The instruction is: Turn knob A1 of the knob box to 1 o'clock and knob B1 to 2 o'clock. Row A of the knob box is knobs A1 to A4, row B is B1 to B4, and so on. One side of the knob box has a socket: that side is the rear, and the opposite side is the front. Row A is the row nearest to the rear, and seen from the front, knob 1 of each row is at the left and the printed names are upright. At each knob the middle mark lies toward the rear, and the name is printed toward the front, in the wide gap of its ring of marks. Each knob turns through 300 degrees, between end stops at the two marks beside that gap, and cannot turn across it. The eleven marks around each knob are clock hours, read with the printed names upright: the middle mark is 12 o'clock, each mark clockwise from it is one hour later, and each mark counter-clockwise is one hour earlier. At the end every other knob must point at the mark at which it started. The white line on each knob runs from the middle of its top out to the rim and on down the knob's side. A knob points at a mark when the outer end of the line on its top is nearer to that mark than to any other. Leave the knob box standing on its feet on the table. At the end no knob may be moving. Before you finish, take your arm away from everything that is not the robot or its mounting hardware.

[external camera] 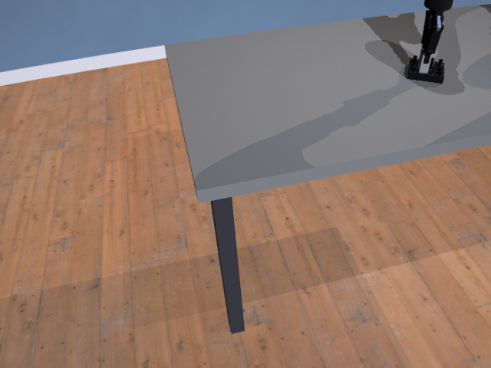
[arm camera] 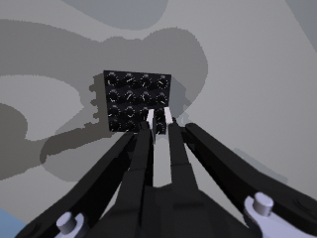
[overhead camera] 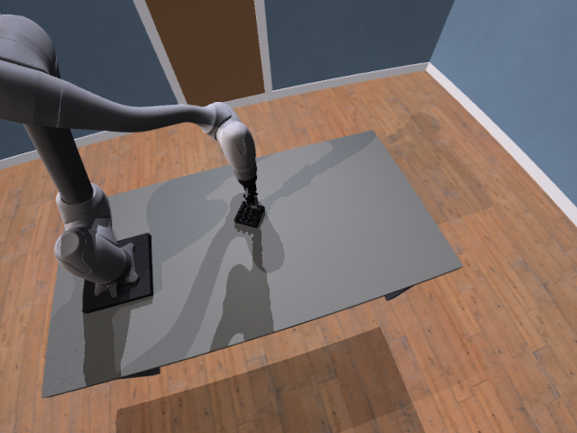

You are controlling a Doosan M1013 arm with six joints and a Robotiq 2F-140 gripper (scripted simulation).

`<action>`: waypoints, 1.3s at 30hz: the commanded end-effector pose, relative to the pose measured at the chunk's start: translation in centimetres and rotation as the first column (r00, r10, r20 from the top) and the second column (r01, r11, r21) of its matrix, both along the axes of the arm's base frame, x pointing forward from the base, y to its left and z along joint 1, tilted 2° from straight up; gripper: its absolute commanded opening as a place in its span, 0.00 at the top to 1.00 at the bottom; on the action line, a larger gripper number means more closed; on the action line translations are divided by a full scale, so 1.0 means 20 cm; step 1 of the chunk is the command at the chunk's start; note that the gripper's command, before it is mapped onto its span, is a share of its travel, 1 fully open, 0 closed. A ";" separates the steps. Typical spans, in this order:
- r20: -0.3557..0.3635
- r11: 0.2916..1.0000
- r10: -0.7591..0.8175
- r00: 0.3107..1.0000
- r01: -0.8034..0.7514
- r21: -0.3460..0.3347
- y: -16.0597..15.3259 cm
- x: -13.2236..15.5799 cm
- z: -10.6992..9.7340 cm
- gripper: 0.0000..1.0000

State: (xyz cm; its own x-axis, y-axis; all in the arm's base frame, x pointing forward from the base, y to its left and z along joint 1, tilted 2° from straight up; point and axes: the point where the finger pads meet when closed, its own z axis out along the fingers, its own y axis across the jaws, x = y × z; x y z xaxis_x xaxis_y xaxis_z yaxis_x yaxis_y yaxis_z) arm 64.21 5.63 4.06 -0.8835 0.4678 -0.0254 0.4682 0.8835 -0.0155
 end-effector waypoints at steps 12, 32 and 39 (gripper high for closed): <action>0.000 1.000 0.000 1.000 0.000 0.000 0.00 0.00 0.00 0.88; 0.000 1.000 0.000 1.000 0.000 0.000 0.00 0.00 0.00 0.95; 0.000 1.000 0.000 1.000 0.000 0.000 0.00 0.00 0.00 0.95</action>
State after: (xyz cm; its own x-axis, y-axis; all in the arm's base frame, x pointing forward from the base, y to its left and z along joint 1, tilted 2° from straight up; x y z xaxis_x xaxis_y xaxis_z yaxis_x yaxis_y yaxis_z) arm 64.22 5.64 4.06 -0.8835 0.4678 -0.0254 0.4682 0.8835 -0.0155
